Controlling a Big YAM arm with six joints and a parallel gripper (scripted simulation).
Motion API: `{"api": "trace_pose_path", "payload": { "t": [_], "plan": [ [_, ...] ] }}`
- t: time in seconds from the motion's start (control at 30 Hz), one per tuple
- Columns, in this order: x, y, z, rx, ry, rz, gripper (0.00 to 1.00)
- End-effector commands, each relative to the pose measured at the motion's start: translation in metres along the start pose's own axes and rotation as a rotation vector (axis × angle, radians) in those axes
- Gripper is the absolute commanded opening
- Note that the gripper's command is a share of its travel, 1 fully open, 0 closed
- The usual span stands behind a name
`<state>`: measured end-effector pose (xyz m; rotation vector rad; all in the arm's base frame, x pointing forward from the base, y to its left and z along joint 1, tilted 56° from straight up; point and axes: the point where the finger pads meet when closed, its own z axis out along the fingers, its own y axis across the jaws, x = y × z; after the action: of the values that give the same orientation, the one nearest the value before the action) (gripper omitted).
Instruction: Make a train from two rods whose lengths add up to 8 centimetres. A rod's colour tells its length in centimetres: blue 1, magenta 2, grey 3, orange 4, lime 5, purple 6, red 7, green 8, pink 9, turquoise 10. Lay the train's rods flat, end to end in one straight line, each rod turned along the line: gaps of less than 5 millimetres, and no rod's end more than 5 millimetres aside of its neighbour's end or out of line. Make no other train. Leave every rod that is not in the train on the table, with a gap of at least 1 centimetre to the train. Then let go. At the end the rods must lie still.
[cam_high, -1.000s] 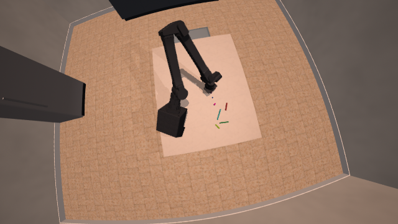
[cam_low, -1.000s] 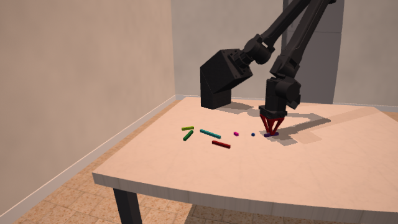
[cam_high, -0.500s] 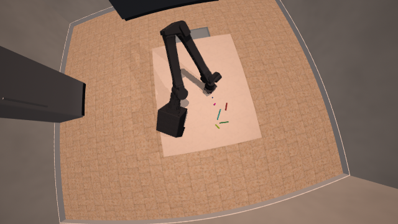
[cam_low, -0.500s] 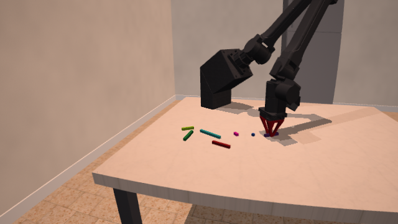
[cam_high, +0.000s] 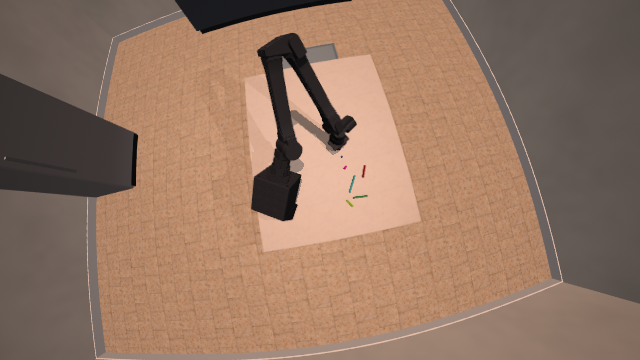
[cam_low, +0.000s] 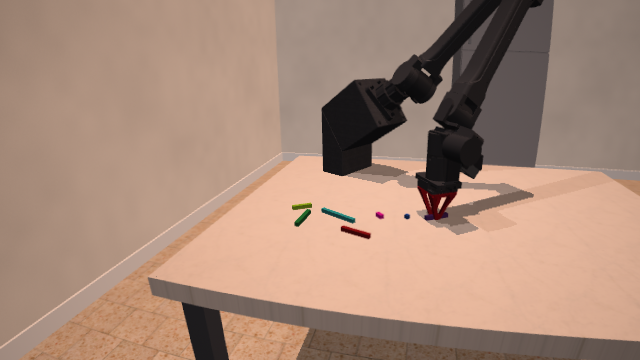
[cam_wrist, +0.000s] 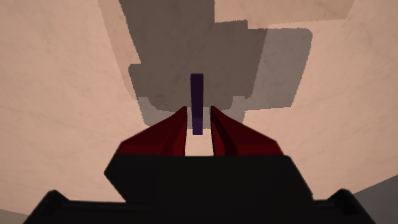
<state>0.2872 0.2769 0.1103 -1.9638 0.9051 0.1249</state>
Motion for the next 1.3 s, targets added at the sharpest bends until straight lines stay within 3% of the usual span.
{"api": "trace_pose_path", "payload": {
  "t": [0.0, 0.57, 0.6, 1.27],
  "plan": [
    [-0.0032, 0.001, 0.0053, -0.008, -0.01, 0.001, 0.23],
    [-0.0032, 0.001, 0.0053, -0.008, -0.01, 0.001, 0.23],
    [-0.0032, 0.001, 0.0053, -0.008, -0.01, 0.001, 0.04],
    [-0.0032, 0.001, 0.0053, -0.008, -0.01, 0.0, 0.04]
  ]
}}
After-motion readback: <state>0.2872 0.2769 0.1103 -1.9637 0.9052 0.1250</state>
